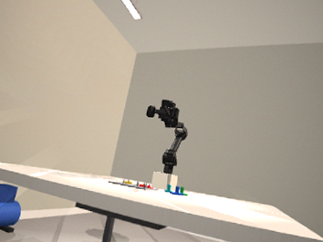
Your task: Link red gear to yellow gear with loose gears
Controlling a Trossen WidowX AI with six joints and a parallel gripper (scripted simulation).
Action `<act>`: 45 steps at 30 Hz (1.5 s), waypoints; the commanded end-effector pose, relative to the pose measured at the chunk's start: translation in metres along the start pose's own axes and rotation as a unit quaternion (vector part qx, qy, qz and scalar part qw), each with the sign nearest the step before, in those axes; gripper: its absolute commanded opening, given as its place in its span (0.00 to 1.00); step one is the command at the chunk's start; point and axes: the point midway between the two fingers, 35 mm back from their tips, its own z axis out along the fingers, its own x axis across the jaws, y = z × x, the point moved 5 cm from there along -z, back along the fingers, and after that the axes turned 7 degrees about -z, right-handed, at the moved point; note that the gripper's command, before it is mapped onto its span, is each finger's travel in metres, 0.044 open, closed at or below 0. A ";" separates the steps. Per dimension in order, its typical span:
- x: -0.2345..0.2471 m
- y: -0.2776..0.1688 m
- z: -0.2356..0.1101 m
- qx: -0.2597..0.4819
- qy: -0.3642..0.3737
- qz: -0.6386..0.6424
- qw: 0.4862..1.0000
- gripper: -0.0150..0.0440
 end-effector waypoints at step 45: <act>0.134 -0.263 -0.064 0.684 0.255 -0.134 0.670 1.00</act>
